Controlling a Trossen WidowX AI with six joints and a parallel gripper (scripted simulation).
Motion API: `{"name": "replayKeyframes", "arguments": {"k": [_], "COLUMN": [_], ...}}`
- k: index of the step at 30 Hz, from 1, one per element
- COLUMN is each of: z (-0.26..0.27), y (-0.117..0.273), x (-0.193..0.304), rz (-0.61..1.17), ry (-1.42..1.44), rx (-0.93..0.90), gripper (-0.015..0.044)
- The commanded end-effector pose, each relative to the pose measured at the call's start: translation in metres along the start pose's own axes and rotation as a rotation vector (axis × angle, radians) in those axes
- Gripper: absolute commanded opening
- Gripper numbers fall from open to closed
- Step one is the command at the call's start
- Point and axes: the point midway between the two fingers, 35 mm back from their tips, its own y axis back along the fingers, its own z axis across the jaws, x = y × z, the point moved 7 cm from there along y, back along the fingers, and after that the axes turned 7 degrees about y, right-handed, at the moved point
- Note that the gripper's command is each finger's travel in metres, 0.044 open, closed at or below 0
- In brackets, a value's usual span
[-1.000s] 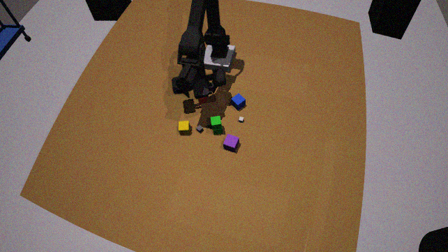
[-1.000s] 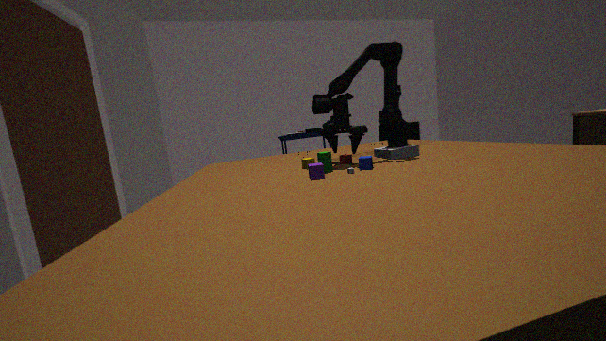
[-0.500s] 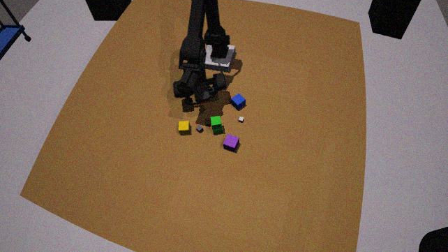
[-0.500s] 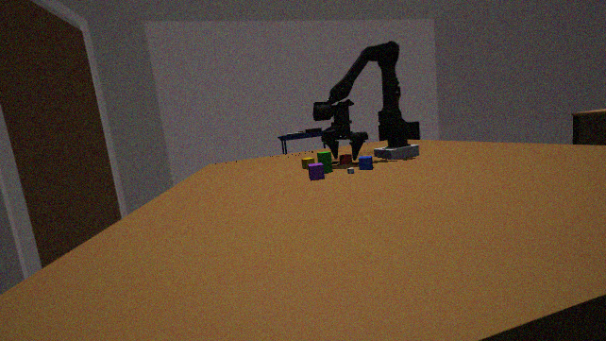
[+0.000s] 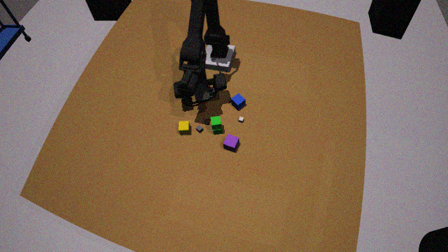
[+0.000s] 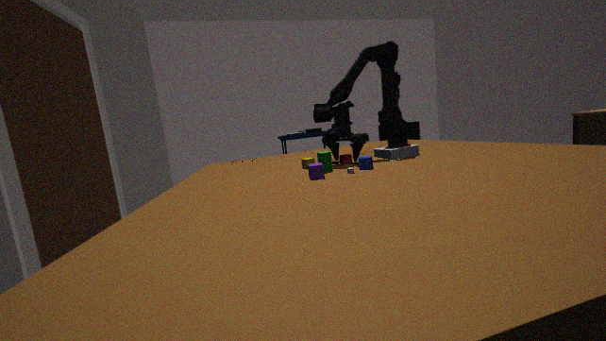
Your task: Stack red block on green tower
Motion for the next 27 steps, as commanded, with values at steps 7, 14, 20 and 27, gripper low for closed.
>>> {"name": "replayKeyframes", "arguments": {"k": [7,14,20,27], "z": [0.000,0.000,0.000,0.000], "y": [0.000,0.000,0.000,0.013], "x": [0.000,0.000,0.000,-0.001], "rz": [0.000,0.000,0.000,0.000], "ry": [0.003,0.003,0.003,0.003], "rx": [-0.004,-0.004,-0.004,-0.004], "gripper": [0.0335,0.0151,0.0111,0.0000]}}
